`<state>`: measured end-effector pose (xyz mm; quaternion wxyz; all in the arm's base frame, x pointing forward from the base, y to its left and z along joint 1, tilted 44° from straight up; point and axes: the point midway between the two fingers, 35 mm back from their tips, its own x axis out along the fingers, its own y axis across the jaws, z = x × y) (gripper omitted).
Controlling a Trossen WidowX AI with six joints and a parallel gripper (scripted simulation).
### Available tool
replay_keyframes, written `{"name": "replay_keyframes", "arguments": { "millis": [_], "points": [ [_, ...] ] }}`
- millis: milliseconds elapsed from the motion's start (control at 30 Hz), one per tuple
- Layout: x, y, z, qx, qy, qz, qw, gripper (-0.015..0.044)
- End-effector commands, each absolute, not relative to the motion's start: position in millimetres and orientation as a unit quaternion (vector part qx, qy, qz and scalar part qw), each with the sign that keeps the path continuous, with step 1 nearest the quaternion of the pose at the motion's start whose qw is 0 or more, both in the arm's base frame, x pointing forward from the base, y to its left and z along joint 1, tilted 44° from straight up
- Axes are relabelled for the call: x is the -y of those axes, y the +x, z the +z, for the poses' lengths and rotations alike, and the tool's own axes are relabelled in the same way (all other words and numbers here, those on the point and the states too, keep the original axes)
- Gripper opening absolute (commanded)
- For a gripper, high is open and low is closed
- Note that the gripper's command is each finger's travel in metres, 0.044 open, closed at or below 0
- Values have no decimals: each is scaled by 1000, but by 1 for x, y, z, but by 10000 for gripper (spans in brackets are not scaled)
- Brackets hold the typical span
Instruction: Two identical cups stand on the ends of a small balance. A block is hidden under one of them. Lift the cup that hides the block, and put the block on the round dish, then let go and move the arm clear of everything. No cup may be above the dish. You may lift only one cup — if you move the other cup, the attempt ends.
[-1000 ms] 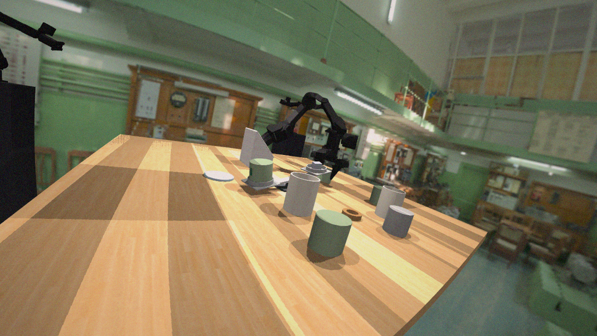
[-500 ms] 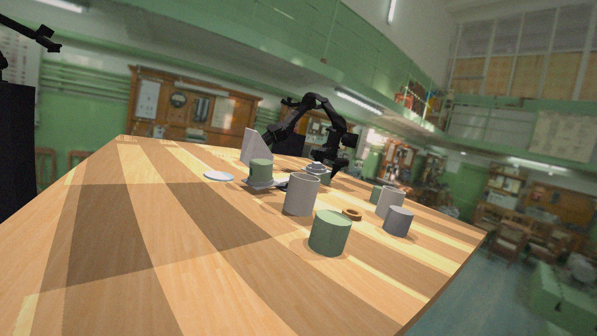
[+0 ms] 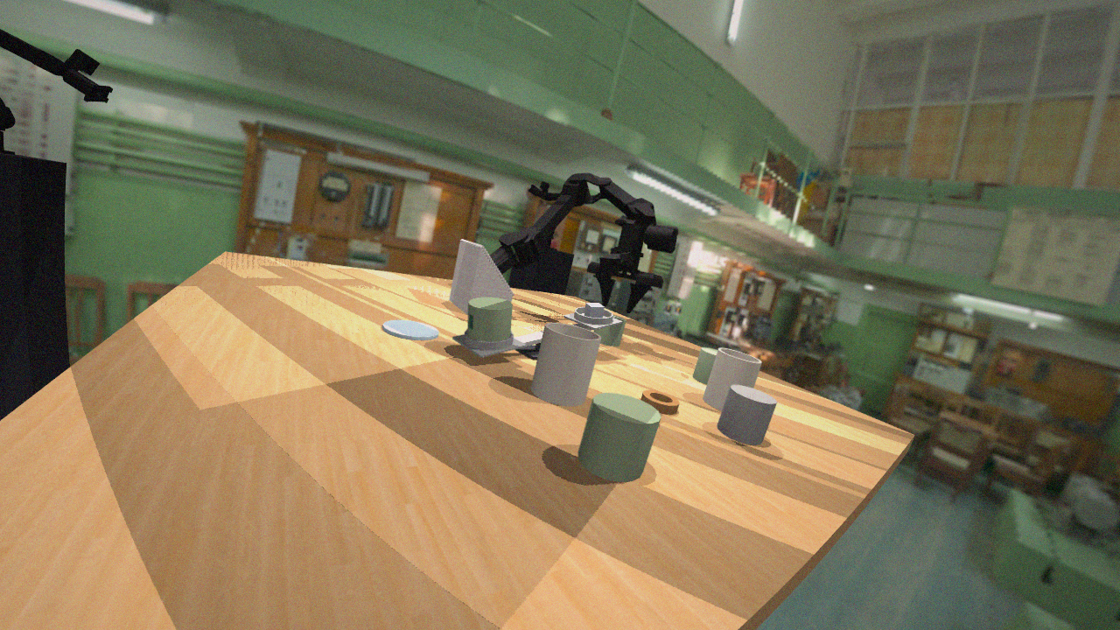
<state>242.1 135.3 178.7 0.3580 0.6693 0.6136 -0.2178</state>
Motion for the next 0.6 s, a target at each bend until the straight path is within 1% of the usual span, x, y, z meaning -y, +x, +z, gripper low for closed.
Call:
{"name": "replay_keyframes", "arguments": {
  "millis": [0, 567],
  "points": [
    [-124, 251, 181, -603, 662, -196, 399, 260],
    [-101, 267, 173, -638, 520, -30, 567, 260]
  ]
}}
